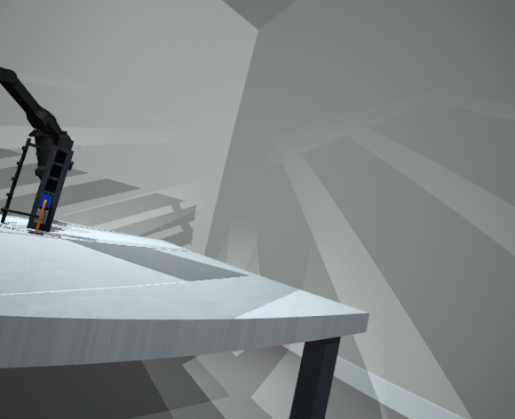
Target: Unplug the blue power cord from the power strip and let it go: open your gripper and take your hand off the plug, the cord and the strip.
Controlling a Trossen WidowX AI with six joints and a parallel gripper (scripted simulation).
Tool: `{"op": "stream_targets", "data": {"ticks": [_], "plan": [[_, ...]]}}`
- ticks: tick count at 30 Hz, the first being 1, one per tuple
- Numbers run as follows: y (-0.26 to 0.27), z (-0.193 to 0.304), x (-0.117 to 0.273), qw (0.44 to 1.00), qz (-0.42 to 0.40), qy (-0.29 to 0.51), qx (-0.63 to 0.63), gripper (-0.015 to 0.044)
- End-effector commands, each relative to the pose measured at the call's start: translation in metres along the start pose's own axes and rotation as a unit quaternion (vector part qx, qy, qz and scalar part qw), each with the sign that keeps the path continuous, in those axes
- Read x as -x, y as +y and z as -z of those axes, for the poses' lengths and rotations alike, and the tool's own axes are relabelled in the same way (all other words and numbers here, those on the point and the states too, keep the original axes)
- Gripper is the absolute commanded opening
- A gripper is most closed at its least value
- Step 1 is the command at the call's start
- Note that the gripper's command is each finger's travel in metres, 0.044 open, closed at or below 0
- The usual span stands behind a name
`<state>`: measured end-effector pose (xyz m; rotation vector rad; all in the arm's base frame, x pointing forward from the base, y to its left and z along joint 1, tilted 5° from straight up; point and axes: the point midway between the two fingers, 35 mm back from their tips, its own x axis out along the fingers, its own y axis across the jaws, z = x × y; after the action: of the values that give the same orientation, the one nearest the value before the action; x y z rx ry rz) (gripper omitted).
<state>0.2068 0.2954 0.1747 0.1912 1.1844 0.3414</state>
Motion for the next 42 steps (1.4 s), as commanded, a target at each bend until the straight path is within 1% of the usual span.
{"op": "stream_targets", "data": {"ticks": [1, 9, 17, 20, 23, 25, 30, 36, 39, 42], "plan": [[-0.012, -0.042, 0.007, 0.999, -0.013, -0.042, -0.008, 0.0160], [-0.052, -0.111, 0.011, 0.994, -0.012, -0.107, -0.016, 0.0160], [-0.111, -0.174, 0.024, 0.984, 0.008, -0.176, -0.017, 0.0160], [-0.146, -0.190, 0.029, 0.981, 0.029, -0.189, -0.036, 0.0160], [-0.170, -0.196, 0.034, 0.979, 0.040, -0.195, -0.031, 0.0160], [-0.194, -0.196, 0.033, 0.978, 0.051, -0.187, -0.073, 0.0160], [-0.232, -0.187, 0.032, 0.971, 0.072, -0.164, -0.155, 0.0160], [-0.289, -0.146, 0.030, 0.936, 0.119, -0.088, -0.320, 0.0160], [-0.316, -0.118, 0.036, 0.892, 0.145, -0.054, -0.425, 0.0160], [-0.343, -0.081, 0.047, 0.817, 0.178, -0.012, -0.548, 0.0160]]}}
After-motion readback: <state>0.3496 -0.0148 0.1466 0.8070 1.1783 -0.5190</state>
